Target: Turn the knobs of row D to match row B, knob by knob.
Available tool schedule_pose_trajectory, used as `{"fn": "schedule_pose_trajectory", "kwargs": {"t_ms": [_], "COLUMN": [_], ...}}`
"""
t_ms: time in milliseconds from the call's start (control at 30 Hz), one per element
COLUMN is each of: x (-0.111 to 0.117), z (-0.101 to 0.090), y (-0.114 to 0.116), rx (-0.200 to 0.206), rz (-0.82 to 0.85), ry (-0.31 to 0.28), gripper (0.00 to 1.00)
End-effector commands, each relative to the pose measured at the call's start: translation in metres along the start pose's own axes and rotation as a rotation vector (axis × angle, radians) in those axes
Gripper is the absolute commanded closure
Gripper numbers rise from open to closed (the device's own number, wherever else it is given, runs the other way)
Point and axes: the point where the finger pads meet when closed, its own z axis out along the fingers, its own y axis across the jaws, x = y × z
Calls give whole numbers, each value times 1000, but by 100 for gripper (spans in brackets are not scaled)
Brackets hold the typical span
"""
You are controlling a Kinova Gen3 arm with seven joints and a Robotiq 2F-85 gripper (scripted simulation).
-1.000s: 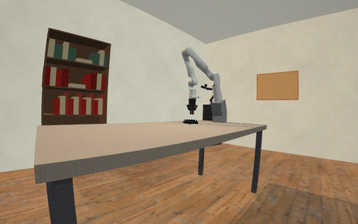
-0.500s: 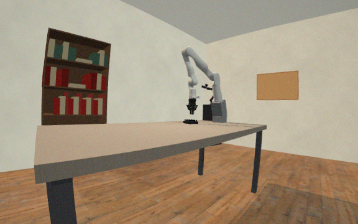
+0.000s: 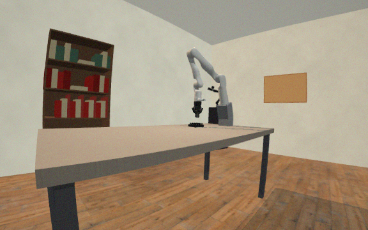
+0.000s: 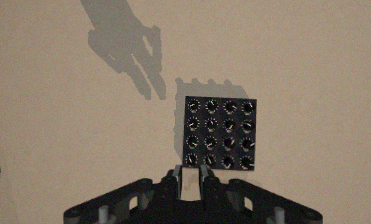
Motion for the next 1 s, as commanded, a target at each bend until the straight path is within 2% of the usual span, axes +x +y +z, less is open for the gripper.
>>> {"fn": "schedule_pose_trajectory", "kwargs": {"t_ms": [0,500,967], "x": [0,0,0], "z": [-1,1,12], "y": [2,2,3], "rx": [-2,-3,-5], "rz": [9,10,13], "ry": [1,0,-3], "gripper": [81,81,81]}}
